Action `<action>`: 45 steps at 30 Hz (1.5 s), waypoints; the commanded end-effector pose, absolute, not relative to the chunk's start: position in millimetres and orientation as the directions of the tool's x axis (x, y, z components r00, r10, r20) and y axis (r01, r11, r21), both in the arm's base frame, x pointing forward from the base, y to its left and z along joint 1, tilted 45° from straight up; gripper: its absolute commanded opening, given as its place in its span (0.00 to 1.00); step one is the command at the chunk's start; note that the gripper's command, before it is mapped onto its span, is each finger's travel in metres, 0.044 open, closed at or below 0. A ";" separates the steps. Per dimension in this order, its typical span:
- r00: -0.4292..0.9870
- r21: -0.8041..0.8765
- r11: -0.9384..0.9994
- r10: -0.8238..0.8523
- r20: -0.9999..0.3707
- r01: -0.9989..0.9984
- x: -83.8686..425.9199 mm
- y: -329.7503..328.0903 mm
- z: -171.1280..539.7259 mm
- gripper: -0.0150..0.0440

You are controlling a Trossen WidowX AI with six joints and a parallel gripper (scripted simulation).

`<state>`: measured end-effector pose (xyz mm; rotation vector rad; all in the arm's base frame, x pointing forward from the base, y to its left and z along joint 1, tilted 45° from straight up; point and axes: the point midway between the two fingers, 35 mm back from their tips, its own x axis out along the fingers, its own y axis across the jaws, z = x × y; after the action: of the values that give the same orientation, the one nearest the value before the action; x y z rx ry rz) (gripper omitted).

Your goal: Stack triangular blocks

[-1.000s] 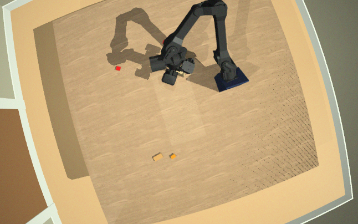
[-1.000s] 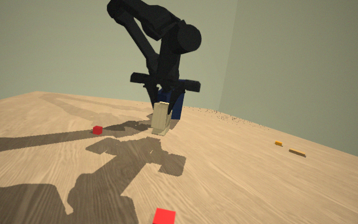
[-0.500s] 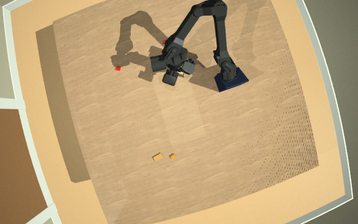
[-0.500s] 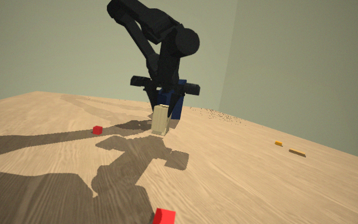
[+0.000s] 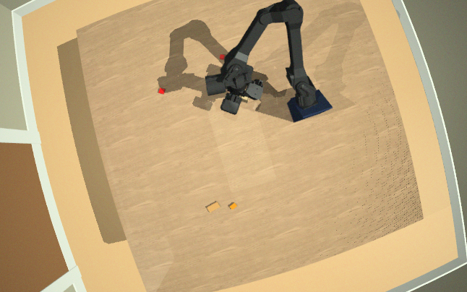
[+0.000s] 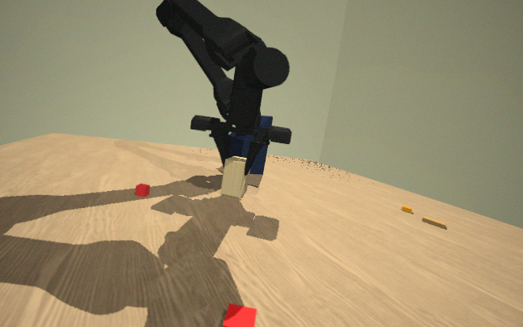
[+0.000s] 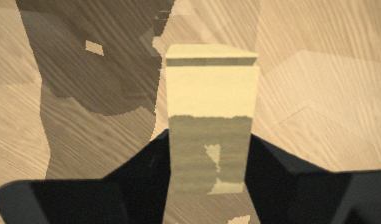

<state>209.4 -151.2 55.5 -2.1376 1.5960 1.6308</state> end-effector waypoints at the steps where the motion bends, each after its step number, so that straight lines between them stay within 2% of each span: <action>1: -0.066 0.523 -0.483 -0.688 -0.723 -0.703 208.6 -151.2 53.5 0.25; 45: -0.069 0.526 -0.481 -0.688 -0.722 -0.702 207.7 -152.3 51.7 0.25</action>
<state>207.6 -152.3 51.8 -2.1340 1.5952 1.6413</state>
